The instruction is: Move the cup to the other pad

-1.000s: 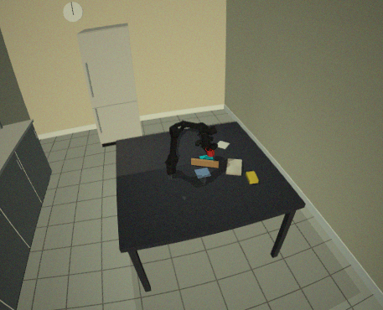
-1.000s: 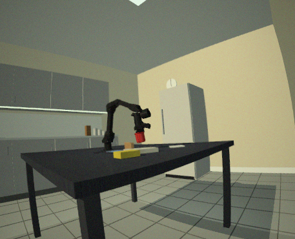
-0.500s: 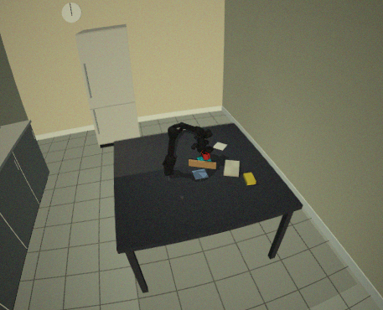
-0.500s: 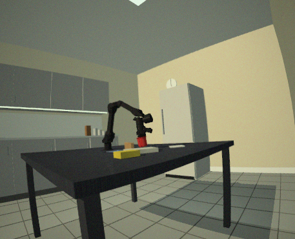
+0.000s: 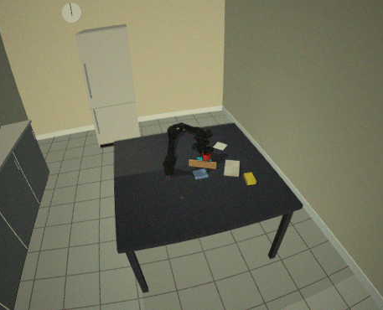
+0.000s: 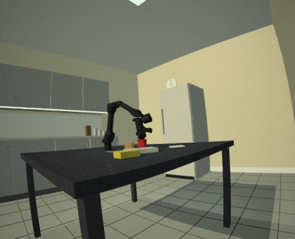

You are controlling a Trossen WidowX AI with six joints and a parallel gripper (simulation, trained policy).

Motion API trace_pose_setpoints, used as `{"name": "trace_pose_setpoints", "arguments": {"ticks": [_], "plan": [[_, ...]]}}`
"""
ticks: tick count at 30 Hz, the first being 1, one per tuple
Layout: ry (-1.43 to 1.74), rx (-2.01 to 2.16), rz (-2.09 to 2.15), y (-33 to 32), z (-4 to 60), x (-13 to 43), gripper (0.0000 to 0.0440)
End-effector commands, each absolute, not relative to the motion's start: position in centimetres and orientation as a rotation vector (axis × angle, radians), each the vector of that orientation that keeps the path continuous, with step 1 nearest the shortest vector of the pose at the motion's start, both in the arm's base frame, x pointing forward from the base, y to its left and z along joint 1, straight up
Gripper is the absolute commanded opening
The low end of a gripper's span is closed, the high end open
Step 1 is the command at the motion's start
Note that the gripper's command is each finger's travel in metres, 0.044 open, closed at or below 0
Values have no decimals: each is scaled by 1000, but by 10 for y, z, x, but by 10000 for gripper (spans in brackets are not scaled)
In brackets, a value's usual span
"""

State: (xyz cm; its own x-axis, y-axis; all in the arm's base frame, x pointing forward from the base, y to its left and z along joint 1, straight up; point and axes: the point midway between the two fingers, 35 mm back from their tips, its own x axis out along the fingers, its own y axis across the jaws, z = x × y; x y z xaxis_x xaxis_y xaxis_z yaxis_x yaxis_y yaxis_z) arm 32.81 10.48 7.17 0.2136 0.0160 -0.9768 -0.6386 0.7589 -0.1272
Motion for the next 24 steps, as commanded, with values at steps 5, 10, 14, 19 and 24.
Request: {"name": "trace_pose_setpoints", "arguments": {"ticks": [5,10,14,19,24], "plan": [[1262,-559,512,105,85,320,158],[1240,-545,523,104,95,315,180],[1219,-533,527,104,104,312,204],[1186,-518,529,105,118,310,232],[1141,-509,527,105,134,310,269]]}}
